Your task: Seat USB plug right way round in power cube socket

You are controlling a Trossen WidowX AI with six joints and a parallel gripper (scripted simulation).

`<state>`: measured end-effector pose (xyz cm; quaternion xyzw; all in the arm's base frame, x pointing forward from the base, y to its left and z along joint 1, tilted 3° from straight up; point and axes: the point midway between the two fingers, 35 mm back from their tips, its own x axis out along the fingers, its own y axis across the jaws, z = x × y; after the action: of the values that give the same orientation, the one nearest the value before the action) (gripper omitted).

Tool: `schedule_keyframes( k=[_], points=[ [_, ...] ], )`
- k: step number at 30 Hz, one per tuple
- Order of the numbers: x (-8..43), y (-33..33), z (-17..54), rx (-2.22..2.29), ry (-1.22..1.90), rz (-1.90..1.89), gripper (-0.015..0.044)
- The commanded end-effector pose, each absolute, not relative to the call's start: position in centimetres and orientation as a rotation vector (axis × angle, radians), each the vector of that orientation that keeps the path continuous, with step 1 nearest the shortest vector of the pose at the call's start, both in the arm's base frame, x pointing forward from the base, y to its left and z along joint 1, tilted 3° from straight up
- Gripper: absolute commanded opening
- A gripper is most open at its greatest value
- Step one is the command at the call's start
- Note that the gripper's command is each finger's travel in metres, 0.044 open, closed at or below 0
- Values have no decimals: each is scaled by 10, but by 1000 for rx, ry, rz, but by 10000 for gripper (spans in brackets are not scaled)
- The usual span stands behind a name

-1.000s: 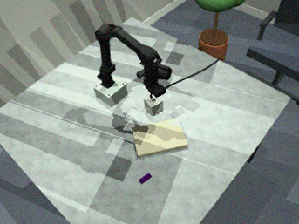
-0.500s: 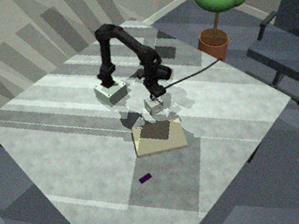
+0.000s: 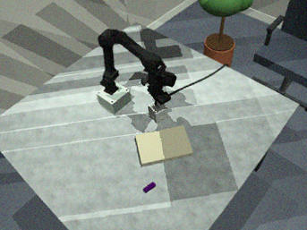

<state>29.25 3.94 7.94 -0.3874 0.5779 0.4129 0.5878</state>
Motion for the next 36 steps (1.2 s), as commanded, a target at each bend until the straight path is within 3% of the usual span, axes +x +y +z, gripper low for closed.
schedule_keyframes(
  k=[1, 36],
  points=[
    [293, 40, 80, -902, 1337, 966, 0],
    [294, 43, 76, -885, 1310, 978, 0]
  ],
)
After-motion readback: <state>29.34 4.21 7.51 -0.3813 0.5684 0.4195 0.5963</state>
